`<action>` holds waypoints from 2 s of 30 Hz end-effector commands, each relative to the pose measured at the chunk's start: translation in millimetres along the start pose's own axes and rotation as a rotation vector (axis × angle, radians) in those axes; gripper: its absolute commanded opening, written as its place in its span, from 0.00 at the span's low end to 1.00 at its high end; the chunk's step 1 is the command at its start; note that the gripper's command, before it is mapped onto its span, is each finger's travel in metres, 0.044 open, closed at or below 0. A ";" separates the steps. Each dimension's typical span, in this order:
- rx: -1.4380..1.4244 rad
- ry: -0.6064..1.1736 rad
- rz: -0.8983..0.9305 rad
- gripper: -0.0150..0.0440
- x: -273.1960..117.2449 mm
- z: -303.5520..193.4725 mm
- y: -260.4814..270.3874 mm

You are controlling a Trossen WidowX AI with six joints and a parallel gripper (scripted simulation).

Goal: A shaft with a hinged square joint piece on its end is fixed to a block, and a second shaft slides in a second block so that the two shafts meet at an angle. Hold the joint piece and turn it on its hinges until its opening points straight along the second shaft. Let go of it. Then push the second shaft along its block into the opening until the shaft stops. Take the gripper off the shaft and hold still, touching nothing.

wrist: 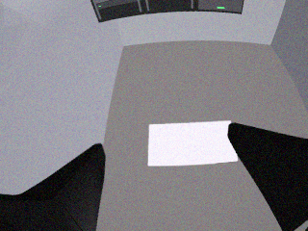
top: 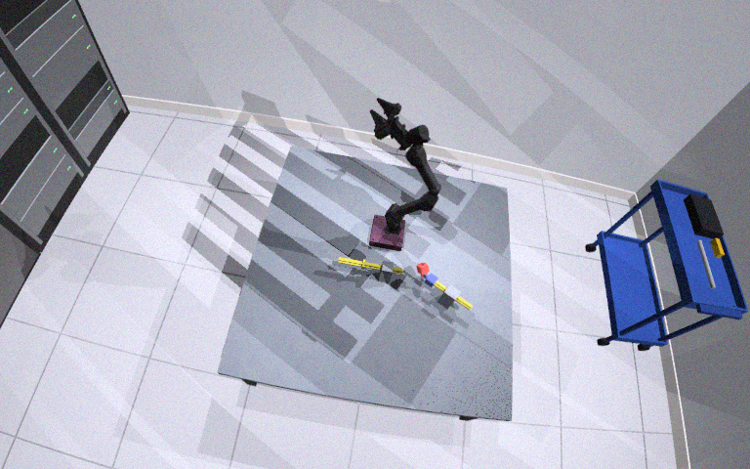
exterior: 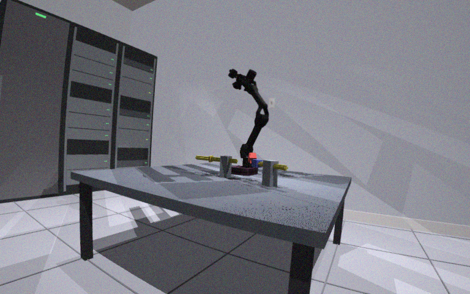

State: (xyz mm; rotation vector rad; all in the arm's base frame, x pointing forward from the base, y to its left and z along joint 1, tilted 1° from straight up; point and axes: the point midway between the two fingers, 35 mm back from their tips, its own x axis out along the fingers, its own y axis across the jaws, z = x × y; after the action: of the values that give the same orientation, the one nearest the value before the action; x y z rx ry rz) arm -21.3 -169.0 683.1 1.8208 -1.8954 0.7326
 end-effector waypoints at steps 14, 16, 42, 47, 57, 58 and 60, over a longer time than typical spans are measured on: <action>0.324 -0.149 -0.071 1.00 6.3 41.2 -20.6; 0.384 -0.181 -0.083 1.00 6.6 49.1 -25.7; 1.087 -0.694 -0.145 1.00 -26.5 142.7 -118.3; 1.205 -0.818 -0.139 1.00 -40.8 156.0 -140.9; 1.409 -1.092 -0.080 1.00 -78.7 179.8 -185.7; 1.426 -1.120 -0.071 1.00 -83.1 181.8 -190.0; 1.459 -1.179 -0.050 1.00 -92.7 185.8 -198.7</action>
State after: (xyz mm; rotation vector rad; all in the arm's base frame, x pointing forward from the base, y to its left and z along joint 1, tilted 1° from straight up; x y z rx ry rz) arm 181.7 -219.0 512.5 3.7449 -1.8261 1.4409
